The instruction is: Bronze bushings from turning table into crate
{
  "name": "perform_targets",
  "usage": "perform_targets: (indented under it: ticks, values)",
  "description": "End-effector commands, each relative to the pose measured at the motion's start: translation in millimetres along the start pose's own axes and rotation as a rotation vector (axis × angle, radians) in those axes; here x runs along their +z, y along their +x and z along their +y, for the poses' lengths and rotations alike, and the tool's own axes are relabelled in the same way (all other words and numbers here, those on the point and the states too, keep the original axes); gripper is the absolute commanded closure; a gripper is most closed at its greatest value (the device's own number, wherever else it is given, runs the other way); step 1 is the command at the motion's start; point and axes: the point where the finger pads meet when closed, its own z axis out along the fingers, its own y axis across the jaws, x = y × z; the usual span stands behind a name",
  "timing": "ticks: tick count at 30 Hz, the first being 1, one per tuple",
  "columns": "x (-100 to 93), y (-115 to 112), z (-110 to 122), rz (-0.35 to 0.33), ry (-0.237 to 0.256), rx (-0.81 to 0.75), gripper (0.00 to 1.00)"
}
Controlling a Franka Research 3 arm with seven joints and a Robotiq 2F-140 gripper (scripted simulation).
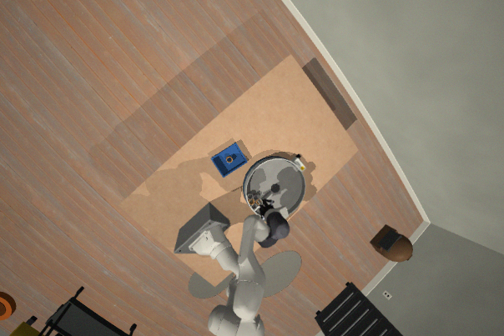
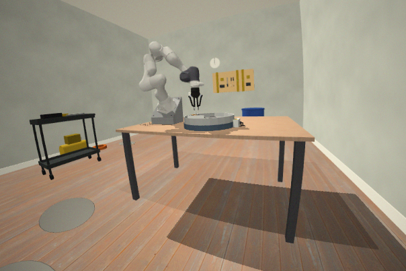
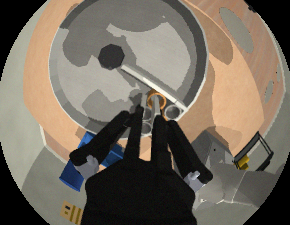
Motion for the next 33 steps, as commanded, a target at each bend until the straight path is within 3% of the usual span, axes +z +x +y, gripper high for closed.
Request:
perform_targets:
  ticks: [1,33]
  values:
    - [0.7,0.0,0.3,0.0,0.0,-0.004,0.9]
    - [2.3,1.8,1.6,0.0,0.0,-0.004,0.9]
